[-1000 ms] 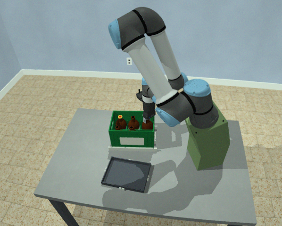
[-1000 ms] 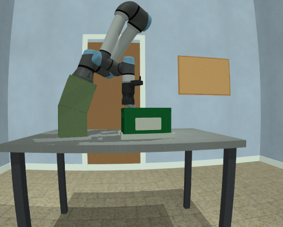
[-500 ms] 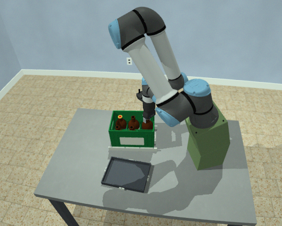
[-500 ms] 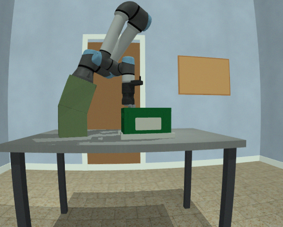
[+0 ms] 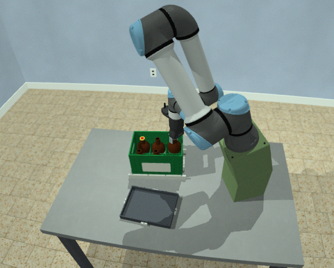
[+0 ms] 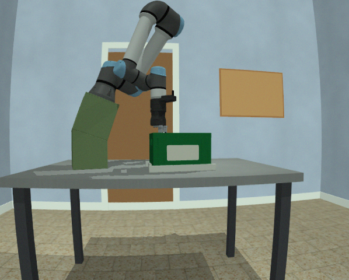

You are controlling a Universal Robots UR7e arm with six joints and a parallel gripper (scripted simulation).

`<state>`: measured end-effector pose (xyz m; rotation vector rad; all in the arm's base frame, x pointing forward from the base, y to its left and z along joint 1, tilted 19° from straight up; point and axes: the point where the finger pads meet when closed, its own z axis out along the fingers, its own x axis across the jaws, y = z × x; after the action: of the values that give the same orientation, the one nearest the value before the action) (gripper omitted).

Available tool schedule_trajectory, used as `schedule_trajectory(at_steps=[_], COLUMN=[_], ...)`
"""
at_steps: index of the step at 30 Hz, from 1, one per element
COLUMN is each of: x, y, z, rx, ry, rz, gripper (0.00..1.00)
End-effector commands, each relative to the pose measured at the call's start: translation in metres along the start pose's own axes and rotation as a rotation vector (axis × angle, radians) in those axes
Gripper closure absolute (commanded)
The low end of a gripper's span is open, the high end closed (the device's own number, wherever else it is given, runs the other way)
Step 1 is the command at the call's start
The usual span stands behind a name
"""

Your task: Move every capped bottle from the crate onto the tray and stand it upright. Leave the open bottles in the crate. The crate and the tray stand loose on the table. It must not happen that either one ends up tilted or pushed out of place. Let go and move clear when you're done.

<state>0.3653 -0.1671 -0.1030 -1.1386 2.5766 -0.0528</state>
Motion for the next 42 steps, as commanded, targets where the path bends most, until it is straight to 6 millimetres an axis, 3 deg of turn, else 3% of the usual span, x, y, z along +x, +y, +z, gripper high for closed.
schedule_trajectory(at_steps=[1,5,8,22,25,39,42], x=[0.0,0.0,0.0,0.0,0.0,0.0,0.0], y=[0.001,0.001,-0.002,0.002,-0.003,0.004,0.001], z=[-0.021,-0.034,-0.027,-0.073,-0.066,-0.112,-0.104], rx=[-0.005,-0.005,0.011,-0.005,0.019,-0.005,0.018], ry=[-0.002,-0.002,0.003,-0.001,0.007,-0.001,0.008], rz=[0.001,0.001,-0.001,0.001,-0.002,0.001,-0.001], gripper=[1.0,1.0,1.0,1.0,1.0,1.0,1.0])
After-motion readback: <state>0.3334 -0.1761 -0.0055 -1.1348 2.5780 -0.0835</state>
